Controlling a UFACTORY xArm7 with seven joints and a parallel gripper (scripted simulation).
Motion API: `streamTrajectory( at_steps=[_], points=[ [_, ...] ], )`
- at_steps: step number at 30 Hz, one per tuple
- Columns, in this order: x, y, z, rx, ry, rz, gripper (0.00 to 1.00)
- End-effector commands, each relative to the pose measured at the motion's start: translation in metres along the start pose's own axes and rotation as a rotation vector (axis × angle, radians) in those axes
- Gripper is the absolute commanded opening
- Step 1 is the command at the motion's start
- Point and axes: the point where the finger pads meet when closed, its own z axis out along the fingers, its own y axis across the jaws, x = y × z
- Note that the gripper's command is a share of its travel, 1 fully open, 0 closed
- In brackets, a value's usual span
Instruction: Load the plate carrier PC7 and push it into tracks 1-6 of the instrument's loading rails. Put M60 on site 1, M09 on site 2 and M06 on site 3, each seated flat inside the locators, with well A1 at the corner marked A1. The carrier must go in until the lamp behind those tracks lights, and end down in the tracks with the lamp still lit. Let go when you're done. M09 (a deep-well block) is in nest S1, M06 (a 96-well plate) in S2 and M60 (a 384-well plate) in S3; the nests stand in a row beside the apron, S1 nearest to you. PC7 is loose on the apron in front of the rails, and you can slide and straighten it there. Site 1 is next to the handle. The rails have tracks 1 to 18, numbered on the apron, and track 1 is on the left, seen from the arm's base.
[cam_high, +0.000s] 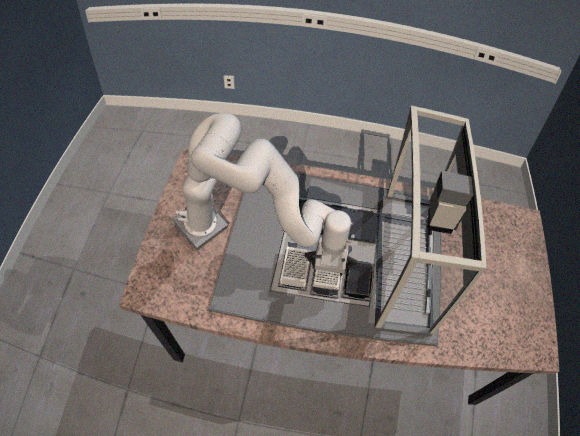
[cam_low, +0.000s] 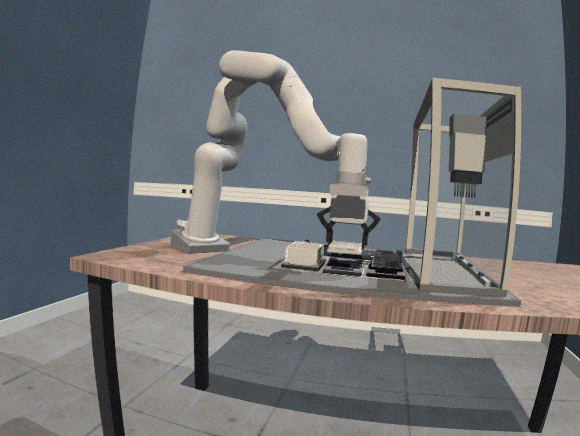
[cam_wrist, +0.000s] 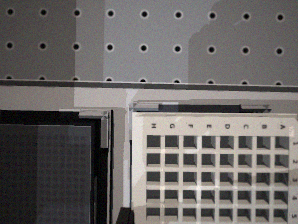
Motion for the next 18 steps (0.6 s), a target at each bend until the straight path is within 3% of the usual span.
streamTrajectory(
  at_steps=[1, 18],
  points=[
    [0.000, -0.001, -0.008, 0.004, 0.001, 0.000, 0.00],
    [0.000, -0.001, -0.033, 0.004, 0.001, 0.000, 0.00]
  ],
)
